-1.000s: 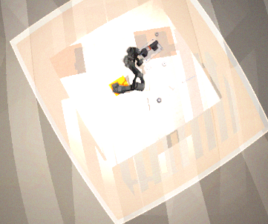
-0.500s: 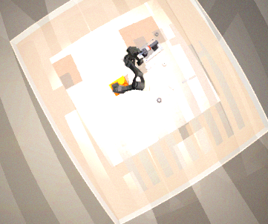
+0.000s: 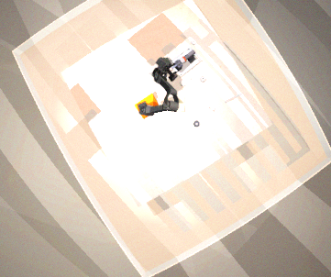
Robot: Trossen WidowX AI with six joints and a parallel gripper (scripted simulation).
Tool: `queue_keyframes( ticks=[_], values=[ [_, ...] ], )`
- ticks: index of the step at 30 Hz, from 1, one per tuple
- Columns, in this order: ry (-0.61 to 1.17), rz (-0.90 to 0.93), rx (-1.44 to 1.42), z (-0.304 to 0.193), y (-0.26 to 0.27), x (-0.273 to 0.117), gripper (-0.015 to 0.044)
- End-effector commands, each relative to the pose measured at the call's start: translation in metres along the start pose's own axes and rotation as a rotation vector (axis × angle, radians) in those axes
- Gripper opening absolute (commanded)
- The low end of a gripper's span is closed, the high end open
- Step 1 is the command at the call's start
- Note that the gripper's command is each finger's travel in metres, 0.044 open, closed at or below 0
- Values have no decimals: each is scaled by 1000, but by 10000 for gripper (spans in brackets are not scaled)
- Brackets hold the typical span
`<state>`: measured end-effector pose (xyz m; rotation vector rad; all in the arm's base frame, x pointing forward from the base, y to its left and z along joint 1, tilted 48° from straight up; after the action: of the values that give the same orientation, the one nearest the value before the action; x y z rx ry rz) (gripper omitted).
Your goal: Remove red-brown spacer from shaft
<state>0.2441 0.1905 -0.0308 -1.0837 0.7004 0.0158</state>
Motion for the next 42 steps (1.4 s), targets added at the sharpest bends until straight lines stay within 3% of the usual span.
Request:
queue_keyframes(
  ticks=[1, 26, 42],
  values=[
    [-1, 4, -5, 0, 1, 0, 440],
    [-1, 5, -5, -6, 2, -6, 440],
    [0, 6, -5, -6, 2, 17, 440]
  ],
)
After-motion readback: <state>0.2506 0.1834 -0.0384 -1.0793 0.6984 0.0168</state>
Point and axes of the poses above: the point midway between the two fingers, 35 mm back from their tips, its own x axis out along the fingers, its own y axis across the jaws, z = x × y, the point moved 7 cm from there along -x, back along the fingers, and after that the axes turned 12 degrees about -x, right-handed, at the moved point
